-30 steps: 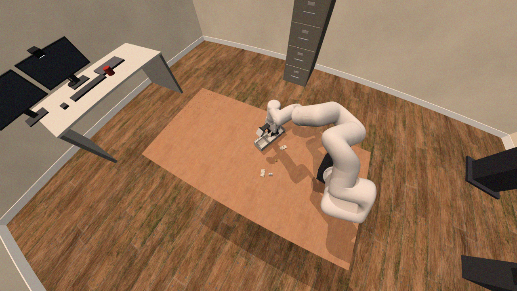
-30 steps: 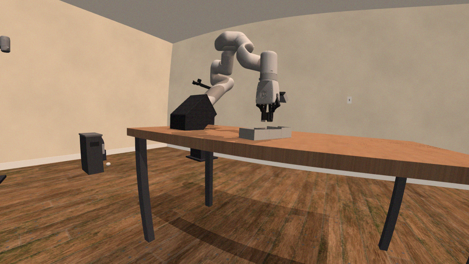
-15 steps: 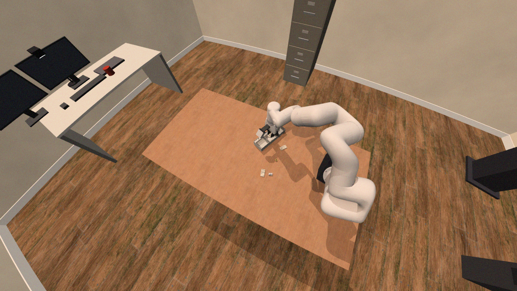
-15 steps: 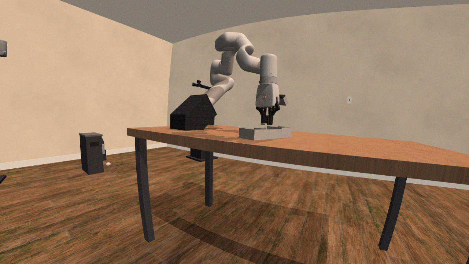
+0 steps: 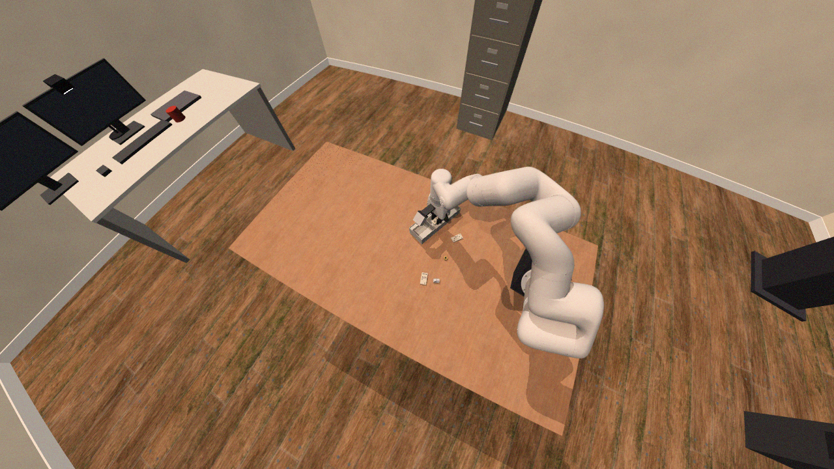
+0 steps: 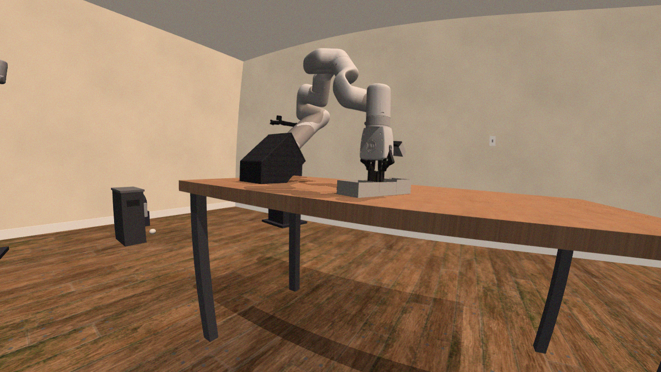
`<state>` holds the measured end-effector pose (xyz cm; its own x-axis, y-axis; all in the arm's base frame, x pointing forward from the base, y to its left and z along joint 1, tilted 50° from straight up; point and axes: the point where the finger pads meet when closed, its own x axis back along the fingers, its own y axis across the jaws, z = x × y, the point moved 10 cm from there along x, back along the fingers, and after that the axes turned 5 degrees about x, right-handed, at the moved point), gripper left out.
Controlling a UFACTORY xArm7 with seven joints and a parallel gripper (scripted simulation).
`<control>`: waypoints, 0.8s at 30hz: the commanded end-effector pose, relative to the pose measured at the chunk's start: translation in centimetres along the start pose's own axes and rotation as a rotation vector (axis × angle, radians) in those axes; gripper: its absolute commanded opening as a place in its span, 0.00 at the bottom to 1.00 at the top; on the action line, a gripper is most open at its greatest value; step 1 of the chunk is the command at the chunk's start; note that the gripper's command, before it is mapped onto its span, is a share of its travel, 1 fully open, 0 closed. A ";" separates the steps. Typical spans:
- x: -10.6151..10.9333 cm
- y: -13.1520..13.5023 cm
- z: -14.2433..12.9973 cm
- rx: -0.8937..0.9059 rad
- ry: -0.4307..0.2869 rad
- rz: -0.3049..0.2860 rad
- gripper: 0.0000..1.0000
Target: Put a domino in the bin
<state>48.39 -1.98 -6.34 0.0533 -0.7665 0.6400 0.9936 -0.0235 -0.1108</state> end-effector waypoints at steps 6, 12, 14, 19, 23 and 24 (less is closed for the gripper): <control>-1.0 0.1 -0.1 0.000 -0.002 -0.004 0.00; -1.0 0.2 -0.1 0.000 -0.002 -0.004 0.00; -1.0 0.1 -0.1 0.000 -0.002 -0.004 0.00; -1.0 0.1 -0.1 0.000 -0.002 -0.004 0.31; -1.0 0.1 -0.1 0.000 -0.002 -0.004 0.31; -1.0 0.1 -0.1 0.000 -0.002 -0.004 0.31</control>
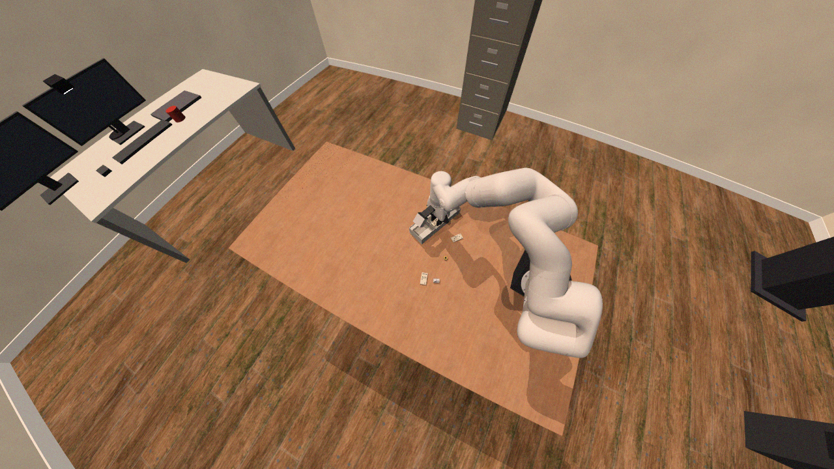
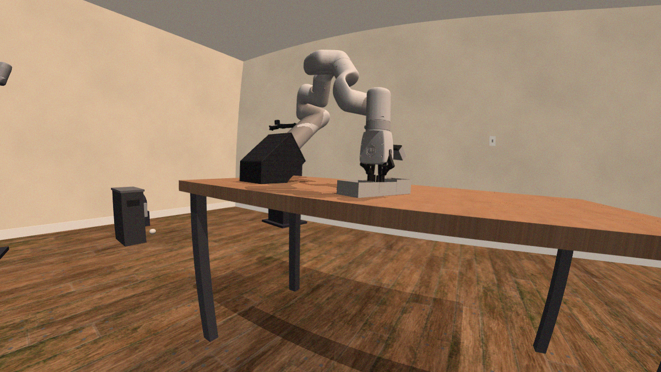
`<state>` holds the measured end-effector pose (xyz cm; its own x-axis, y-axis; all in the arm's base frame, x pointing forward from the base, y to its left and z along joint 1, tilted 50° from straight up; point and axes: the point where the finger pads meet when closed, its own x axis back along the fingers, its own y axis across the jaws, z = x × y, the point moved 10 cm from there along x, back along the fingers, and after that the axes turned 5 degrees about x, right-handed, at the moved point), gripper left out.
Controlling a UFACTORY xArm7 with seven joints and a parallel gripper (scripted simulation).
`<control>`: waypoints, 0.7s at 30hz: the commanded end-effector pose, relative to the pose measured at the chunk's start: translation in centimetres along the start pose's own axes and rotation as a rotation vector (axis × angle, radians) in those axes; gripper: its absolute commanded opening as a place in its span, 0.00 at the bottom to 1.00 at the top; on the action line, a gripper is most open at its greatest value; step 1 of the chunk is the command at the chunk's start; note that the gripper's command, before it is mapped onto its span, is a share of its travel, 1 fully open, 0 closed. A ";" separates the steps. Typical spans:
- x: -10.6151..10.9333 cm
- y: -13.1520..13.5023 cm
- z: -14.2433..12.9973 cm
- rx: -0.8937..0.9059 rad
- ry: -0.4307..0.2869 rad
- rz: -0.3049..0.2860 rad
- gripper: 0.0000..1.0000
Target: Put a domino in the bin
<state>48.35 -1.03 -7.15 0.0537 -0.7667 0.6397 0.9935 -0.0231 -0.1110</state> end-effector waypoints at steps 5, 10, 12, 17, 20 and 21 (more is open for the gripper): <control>0.2 0.1 -0.1 0.000 -0.002 -0.004 0.31; 0.2 0.1 -0.1 0.000 -0.002 -0.004 0.31; 0.2 0.1 -0.1 0.000 -0.002 -0.004 0.31; 0.9 0.1 -0.1 0.000 -0.002 -0.004 0.31; 1.0 0.1 -0.1 0.000 -0.002 -0.004 0.31; 1.1 0.1 -0.1 0.000 -0.002 -0.004 0.31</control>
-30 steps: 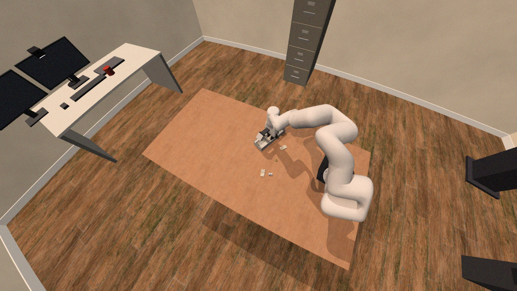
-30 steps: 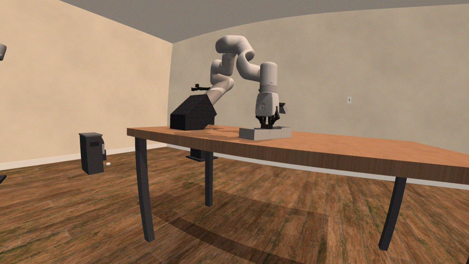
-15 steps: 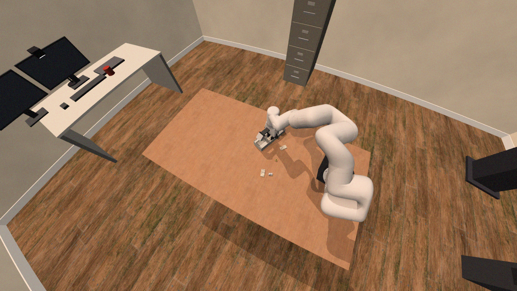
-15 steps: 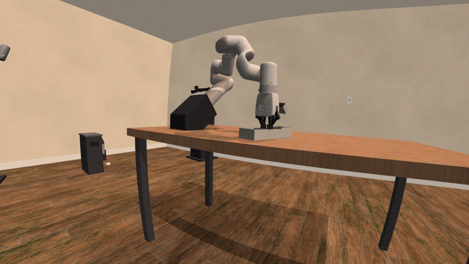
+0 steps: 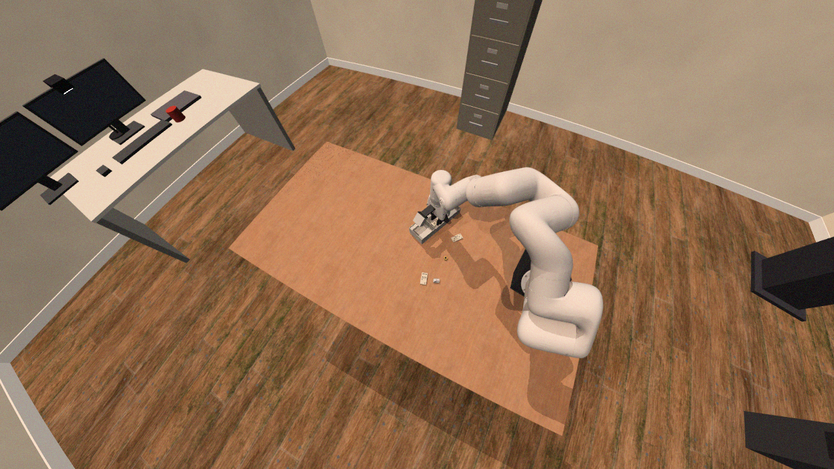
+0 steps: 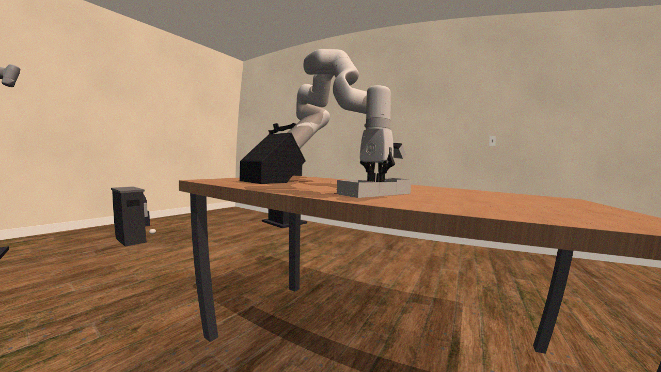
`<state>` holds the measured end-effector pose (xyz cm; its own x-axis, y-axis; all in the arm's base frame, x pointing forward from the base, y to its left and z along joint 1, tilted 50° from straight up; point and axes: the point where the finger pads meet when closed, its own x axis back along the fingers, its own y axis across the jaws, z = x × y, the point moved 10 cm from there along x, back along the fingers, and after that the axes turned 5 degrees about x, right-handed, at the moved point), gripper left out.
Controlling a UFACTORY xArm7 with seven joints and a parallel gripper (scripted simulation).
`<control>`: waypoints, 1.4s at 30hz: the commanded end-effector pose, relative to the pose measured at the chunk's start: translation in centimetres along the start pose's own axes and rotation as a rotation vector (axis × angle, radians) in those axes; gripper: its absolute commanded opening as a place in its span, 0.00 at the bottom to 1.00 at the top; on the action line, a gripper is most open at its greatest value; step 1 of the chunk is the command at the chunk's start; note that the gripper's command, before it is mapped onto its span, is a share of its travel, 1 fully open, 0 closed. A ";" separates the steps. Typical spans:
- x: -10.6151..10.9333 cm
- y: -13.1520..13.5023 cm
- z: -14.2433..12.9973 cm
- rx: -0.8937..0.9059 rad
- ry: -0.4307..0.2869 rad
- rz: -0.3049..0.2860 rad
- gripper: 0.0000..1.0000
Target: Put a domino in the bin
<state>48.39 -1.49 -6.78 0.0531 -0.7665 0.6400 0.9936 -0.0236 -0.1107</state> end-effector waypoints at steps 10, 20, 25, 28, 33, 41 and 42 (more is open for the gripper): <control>1.9 0.1 0.0 0.000 -0.002 -0.004 0.31; 4.4 0.1 0.0 0.000 -0.002 -0.004 0.31; 4.8 0.1 0.0 0.000 -0.002 -0.004 0.31; 4.7 0.1 0.0 0.000 -0.002 -0.004 0.31; 4.7 0.1 0.0 0.000 -0.002 -0.004 0.31; 8.0 0.1 0.0 0.000 -0.002 -0.004 1.00; 8.4 0.1 0.0 0.000 -0.002 -0.004 1.00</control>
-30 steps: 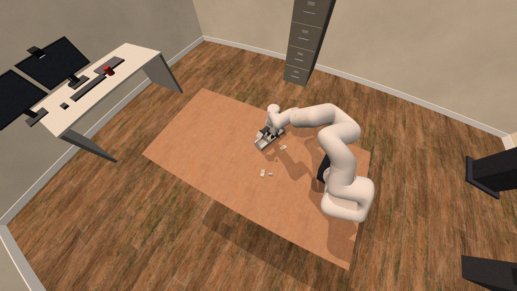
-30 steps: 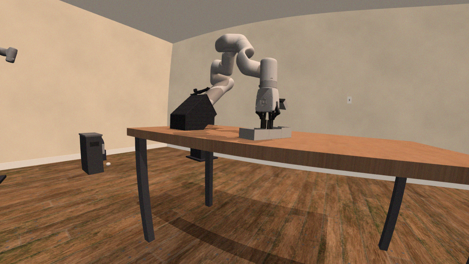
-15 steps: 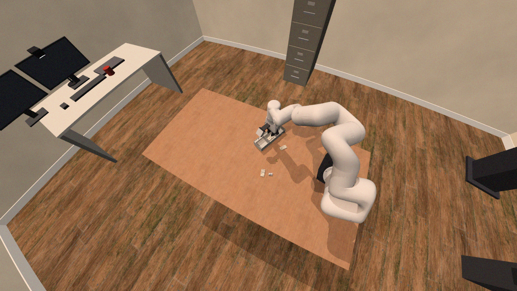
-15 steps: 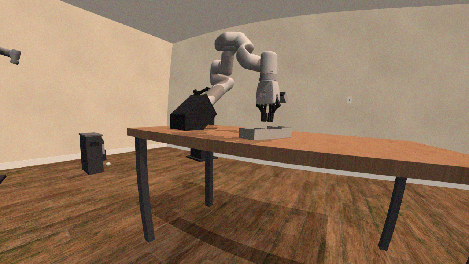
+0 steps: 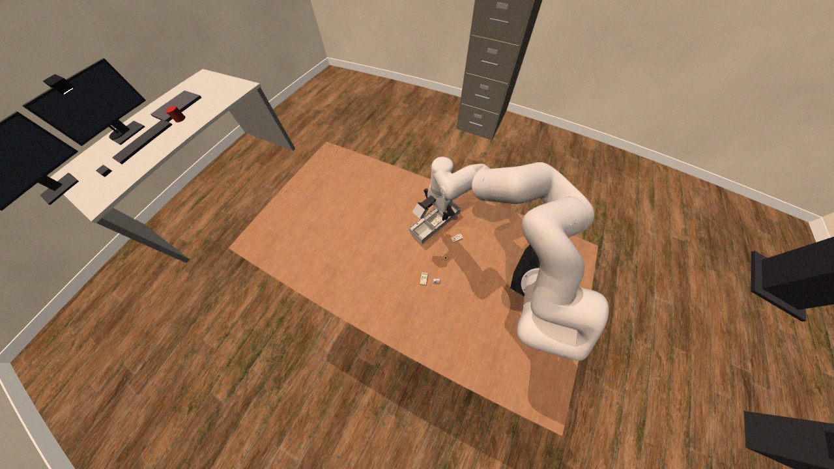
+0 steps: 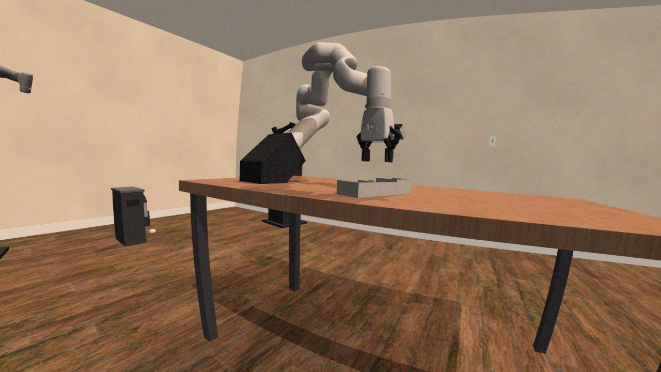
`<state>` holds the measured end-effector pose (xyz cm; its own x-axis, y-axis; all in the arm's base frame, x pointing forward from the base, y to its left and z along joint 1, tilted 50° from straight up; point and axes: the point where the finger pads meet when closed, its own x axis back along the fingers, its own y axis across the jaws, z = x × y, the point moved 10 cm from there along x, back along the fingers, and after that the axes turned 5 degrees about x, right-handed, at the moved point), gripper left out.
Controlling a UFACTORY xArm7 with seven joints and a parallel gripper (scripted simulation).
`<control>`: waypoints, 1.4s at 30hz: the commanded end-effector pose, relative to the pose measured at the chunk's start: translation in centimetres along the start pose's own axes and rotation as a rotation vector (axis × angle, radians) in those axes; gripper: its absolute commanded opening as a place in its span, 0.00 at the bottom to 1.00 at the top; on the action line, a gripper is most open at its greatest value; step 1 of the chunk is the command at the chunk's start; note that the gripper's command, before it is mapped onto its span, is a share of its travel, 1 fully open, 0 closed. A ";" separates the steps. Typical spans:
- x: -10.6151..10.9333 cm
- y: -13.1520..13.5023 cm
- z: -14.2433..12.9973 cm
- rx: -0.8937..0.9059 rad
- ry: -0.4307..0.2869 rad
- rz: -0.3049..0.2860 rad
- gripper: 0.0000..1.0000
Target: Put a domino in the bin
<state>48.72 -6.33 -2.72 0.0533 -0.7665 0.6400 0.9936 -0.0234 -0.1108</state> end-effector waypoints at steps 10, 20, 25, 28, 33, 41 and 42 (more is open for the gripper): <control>5.2 0.1 0.0 0.000 -0.002 -0.004 1.00; 9.2 0.0 0.0 0.000 -0.002 -0.004 1.00; 10.4 0.0 0.0 0.000 -0.002 -0.004 1.00; 11.5 0.0 0.0 0.000 -0.002 -0.004 1.00; 11.5 0.0 0.0 0.000 -0.002 -0.004 1.00; 11.5 0.0 0.0 0.000 -0.002 -0.004 1.00; 11.5 0.0 0.0 0.000 -0.002 -0.004 1.00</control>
<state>49.30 -14.96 4.51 0.0542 -0.7669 0.6395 0.9935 -0.0226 -0.1113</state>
